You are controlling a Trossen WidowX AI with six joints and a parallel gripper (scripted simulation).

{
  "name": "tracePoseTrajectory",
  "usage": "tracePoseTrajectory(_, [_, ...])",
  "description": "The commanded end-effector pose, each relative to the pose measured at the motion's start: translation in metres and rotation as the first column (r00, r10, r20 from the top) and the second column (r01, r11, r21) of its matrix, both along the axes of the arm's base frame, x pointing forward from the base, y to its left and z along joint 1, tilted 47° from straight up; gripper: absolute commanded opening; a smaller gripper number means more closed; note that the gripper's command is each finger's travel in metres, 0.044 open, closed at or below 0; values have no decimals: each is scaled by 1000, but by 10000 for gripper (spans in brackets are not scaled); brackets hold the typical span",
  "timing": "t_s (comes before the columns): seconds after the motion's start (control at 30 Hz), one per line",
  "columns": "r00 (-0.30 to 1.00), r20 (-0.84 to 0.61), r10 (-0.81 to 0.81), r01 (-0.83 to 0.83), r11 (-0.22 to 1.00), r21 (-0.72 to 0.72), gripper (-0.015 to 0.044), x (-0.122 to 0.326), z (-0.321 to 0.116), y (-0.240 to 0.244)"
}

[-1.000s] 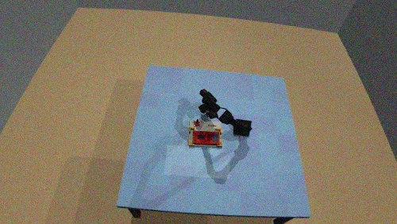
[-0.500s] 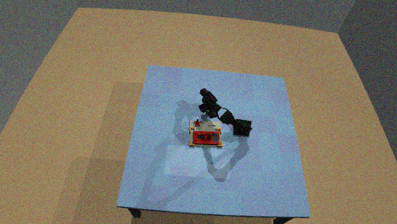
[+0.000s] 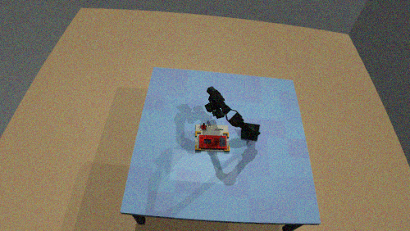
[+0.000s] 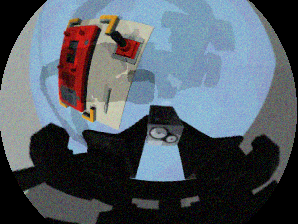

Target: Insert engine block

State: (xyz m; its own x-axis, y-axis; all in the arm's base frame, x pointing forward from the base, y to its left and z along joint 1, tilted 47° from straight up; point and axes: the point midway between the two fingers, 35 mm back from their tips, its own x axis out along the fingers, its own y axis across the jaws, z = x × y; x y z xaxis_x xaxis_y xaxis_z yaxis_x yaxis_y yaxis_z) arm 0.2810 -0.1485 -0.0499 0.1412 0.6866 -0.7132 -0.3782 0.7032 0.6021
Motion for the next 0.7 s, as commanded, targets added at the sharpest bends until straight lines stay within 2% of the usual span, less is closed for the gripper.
tracePoseTrajectory(0.0, [1000,-3,5,-5,1000,0,0,-1,8,-10])
tracePoseTrajectory(0.67, [1000,-18,24,-23,999,25,0,-14,55,-50])
